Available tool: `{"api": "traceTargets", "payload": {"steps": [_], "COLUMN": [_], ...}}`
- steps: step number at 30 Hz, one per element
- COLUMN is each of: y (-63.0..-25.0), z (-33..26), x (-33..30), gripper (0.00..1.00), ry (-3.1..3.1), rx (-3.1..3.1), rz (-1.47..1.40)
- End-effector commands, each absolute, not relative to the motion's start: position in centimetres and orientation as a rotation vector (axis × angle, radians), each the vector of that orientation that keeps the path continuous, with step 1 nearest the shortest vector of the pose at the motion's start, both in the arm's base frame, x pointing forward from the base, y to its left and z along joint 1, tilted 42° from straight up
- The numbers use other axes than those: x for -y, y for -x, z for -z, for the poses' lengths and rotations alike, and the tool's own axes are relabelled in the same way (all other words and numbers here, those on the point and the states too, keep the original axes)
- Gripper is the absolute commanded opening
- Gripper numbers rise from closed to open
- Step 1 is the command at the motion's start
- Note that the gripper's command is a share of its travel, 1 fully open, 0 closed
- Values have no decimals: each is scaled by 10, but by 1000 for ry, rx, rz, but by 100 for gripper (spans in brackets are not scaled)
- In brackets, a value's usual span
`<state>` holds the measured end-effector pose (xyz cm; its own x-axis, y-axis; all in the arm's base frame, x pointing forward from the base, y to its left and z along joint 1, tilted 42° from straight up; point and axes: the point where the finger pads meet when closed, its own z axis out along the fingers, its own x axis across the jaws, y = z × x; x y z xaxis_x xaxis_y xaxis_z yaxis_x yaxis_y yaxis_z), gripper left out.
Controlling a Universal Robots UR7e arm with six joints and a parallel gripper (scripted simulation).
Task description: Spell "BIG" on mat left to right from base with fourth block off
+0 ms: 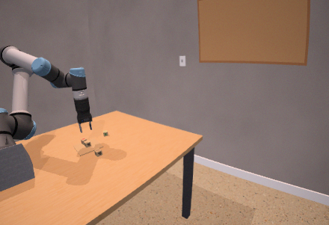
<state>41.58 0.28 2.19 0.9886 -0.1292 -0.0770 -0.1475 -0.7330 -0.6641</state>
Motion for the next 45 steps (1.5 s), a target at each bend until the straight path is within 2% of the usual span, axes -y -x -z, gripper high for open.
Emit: {"api": "traceTargets", "payload": {"steps": [1,45], "y": [-421,-465], "z": [-22,-21], "x": [-3,5], "gripper": [100,100], "ry": [2393,2118], "rx": [-283,-1257], "rz": [-69,-443]}}
